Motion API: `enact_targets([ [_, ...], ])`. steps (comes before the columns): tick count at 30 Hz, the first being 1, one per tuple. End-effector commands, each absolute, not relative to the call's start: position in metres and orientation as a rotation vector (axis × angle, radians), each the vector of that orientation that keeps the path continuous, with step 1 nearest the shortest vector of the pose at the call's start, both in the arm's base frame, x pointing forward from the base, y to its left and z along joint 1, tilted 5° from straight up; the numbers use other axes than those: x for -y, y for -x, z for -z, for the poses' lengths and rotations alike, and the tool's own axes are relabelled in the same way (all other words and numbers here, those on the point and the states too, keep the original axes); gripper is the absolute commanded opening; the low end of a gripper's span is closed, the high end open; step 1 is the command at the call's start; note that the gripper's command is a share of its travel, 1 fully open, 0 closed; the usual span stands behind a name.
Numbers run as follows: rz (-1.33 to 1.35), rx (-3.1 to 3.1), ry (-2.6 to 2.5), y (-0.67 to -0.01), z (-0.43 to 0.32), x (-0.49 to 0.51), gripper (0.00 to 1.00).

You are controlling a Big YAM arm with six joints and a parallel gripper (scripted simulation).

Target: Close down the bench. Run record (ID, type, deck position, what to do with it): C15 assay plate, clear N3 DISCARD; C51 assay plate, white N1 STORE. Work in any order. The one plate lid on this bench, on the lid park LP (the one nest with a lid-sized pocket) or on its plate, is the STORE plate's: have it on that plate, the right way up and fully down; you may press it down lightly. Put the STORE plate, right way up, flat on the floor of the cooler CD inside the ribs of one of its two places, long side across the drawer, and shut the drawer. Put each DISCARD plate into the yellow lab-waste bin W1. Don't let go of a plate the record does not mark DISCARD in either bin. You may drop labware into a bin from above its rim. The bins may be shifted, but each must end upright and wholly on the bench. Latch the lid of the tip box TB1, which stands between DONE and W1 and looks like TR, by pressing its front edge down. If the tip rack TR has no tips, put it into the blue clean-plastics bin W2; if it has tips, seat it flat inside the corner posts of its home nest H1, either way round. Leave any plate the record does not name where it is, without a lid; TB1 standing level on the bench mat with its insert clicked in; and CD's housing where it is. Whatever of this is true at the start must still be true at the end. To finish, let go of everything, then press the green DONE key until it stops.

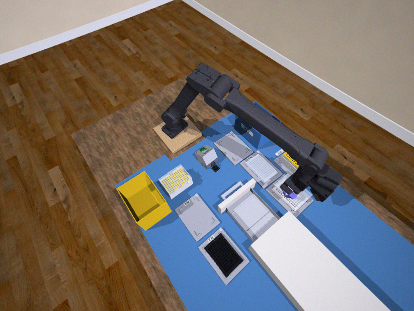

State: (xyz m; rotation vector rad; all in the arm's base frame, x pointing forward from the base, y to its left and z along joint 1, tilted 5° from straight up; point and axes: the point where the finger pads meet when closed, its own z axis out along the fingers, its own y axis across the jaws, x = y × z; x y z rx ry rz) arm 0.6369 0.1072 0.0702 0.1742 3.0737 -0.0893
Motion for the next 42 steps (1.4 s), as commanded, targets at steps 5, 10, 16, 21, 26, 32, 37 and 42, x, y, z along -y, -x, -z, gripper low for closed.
enact_targets([
  [5,0.082,-3.061,-0.184,-0.645,-0.061,-0.099,0.00],
  [10,0.082,-3.062,-0.183,-0.645,-0.054,-0.099,0.00],
  [16,0.080,-3.055,-0.183,-0.647,-0.049,-0.099,0.00],
  [21,0.067,-3.021,-0.175,-0.653,-0.072,-0.108,0.00],
  [26,0.067,-3.021,-0.175,-0.653,-0.072,-0.107,0.00],
  [32,0.067,-3.021,-0.175,-0.653,-0.072,-0.107,0.00],
  [37,0.074,-3.040,-0.184,-0.648,-0.064,-0.099,0.00],
  [42,0.074,-3.041,-0.184,-0.646,-0.064,-0.098,0.00],
])
